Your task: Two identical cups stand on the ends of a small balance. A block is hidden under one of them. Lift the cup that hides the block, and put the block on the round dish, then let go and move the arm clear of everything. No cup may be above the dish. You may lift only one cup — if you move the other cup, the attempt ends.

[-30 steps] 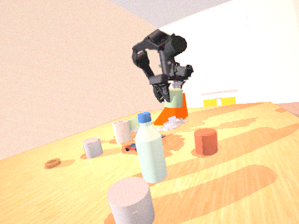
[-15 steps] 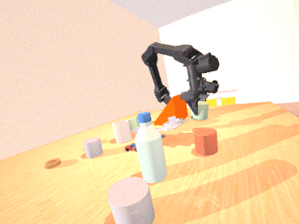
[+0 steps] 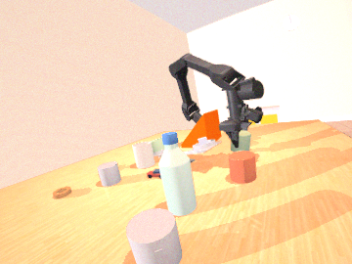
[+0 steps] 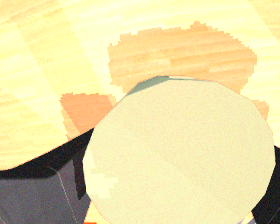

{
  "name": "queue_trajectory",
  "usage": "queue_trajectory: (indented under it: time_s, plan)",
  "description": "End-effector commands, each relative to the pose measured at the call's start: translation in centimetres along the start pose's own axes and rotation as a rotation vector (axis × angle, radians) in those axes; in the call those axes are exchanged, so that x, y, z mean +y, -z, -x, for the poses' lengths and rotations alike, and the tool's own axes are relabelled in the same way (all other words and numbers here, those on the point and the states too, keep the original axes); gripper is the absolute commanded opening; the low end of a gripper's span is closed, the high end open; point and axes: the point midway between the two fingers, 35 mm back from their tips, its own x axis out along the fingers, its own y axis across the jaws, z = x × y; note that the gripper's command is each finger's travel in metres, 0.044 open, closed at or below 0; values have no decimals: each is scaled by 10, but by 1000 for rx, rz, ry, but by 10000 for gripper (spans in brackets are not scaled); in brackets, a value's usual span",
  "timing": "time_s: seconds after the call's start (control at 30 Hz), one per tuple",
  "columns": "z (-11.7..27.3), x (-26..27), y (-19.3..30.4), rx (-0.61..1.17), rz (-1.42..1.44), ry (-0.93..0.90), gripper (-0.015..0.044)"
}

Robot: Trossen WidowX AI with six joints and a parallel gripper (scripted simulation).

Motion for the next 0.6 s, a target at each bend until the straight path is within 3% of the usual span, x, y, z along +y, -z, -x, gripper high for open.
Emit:
queue_trajectory:
  time_s: [0.0,0.53,0.57]
  plan:
    - [-9,1,1,2,7,6,0]
    - [-30,1,1,3,7,6,0]
    - [-24,1,1,2,3,0,26]
